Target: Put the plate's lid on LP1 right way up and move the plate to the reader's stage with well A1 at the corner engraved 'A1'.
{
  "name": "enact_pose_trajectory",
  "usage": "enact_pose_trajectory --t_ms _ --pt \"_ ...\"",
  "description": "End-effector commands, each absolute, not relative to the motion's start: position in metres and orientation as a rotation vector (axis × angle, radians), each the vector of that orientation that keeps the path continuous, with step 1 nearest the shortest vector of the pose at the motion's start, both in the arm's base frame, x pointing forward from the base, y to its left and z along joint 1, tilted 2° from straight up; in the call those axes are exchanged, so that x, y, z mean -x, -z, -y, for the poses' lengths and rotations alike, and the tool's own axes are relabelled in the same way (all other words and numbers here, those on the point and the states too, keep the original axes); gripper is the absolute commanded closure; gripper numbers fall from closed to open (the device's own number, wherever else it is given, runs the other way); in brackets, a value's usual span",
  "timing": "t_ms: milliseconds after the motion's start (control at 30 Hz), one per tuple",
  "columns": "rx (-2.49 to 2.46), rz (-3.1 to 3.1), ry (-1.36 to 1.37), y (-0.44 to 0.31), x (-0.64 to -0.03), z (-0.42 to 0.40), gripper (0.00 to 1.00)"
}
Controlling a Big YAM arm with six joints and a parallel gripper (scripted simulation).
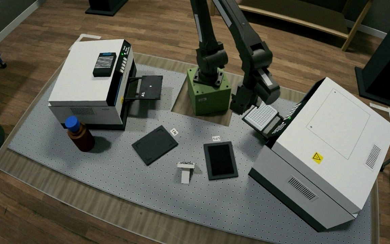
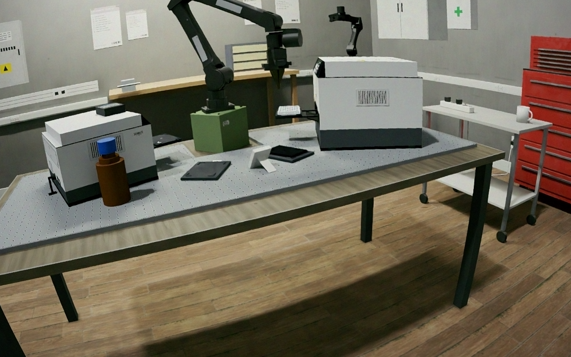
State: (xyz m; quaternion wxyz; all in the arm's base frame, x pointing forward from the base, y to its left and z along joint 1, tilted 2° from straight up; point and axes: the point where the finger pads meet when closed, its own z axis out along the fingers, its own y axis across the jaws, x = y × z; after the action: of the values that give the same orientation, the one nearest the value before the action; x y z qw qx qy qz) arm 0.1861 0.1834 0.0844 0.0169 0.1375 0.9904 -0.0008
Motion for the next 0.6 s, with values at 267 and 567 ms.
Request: enact_pose_trajectory --t_ms 267,567 --pt "-0.227 -3.075 -0.042 -0.099 -0.210 -0.159 1.00" --pt "-0.159 -3.066 -0.029 -0.103 -0.227 -0.121 1.00"
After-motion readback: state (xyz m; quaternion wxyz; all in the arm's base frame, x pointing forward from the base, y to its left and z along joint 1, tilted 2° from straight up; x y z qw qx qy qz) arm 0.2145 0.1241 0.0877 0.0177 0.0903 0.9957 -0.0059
